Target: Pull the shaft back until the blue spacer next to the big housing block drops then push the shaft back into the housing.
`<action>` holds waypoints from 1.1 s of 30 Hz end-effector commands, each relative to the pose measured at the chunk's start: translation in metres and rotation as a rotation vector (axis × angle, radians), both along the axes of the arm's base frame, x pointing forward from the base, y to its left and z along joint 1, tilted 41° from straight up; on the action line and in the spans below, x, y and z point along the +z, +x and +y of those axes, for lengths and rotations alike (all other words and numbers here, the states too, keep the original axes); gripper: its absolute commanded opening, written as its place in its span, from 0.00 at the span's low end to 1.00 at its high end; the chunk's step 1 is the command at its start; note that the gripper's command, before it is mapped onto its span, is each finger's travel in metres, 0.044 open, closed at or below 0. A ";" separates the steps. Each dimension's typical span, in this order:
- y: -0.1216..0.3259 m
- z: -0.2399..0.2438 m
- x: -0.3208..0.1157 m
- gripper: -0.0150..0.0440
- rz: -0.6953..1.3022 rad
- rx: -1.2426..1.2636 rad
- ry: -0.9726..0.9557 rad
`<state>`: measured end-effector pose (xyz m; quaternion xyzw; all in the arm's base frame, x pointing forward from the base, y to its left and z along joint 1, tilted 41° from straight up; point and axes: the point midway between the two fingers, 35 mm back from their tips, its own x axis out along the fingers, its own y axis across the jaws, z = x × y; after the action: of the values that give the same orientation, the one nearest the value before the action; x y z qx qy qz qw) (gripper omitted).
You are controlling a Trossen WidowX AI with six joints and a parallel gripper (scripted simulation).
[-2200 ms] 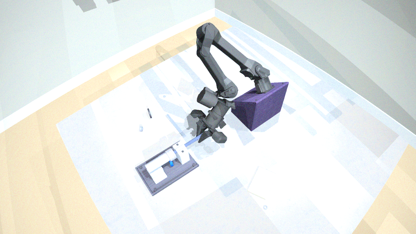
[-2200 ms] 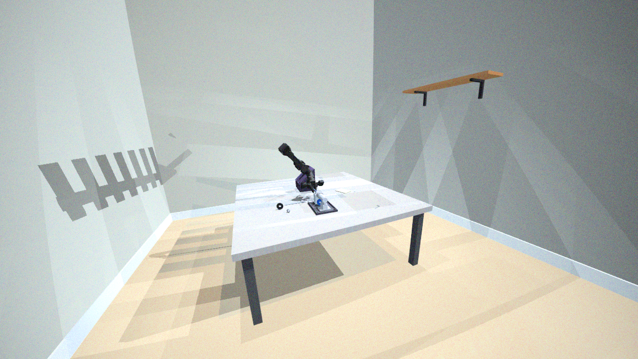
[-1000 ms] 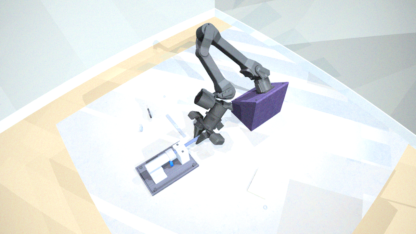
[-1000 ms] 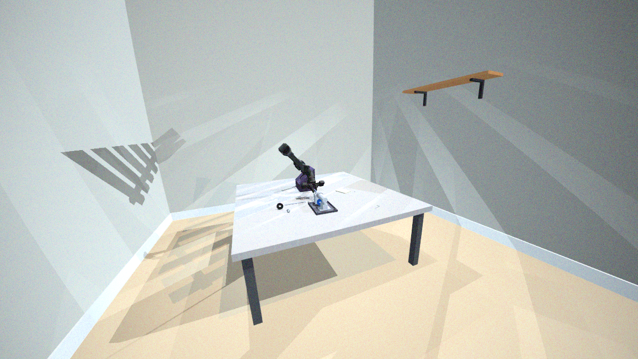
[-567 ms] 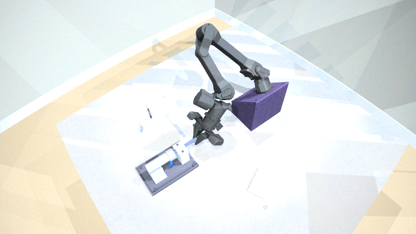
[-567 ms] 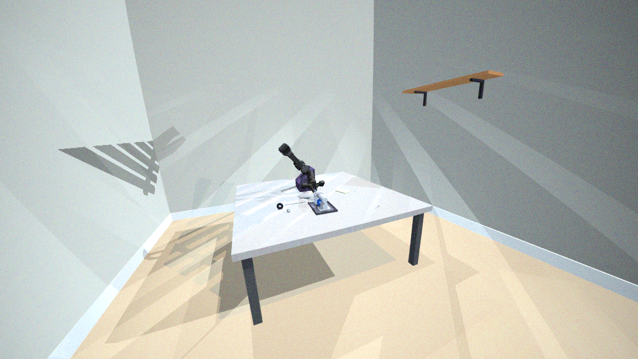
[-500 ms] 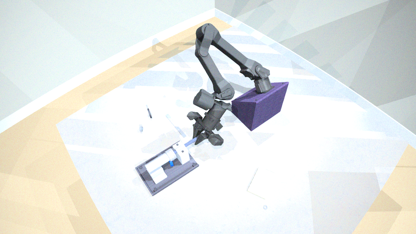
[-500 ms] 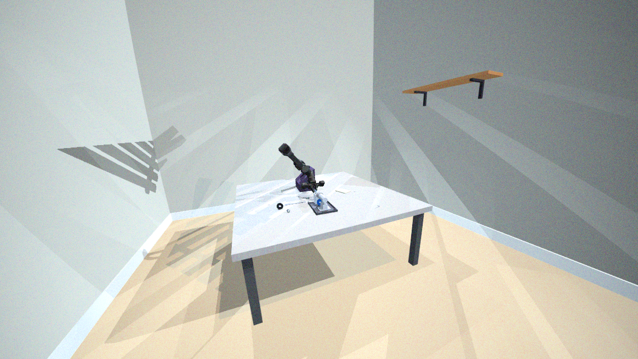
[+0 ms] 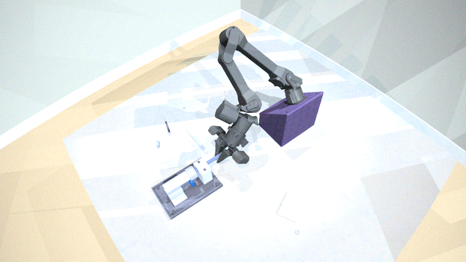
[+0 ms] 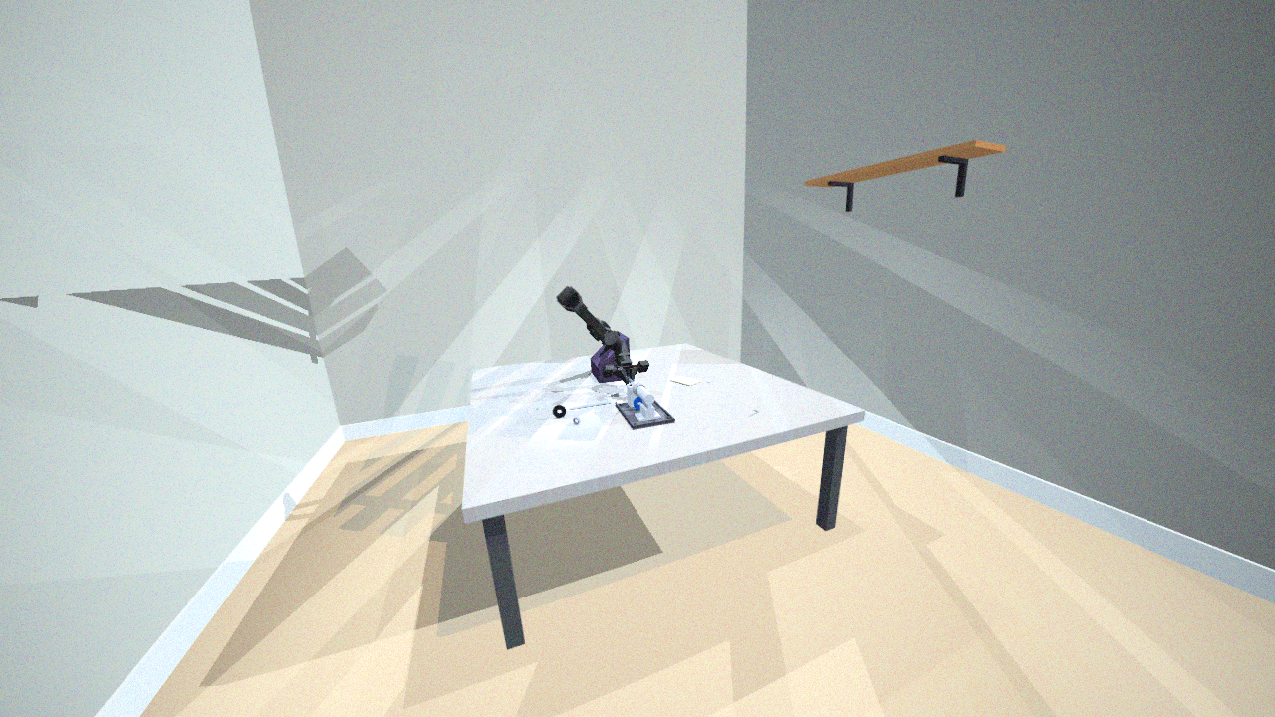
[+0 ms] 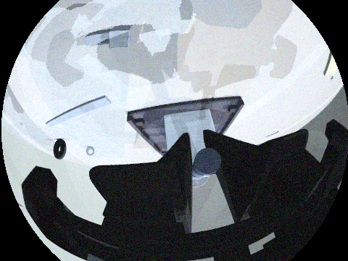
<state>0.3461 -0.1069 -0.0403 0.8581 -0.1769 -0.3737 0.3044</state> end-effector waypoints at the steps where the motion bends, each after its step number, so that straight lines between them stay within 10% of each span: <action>1: 0.006 -0.001 0.002 0.25 -0.011 0.000 -0.002; 33: 0.017 -0.002 0.003 0.25 -0.012 0.000 -0.002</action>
<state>0.3578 -0.1081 -0.0399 0.8583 -0.1771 -0.3732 0.3044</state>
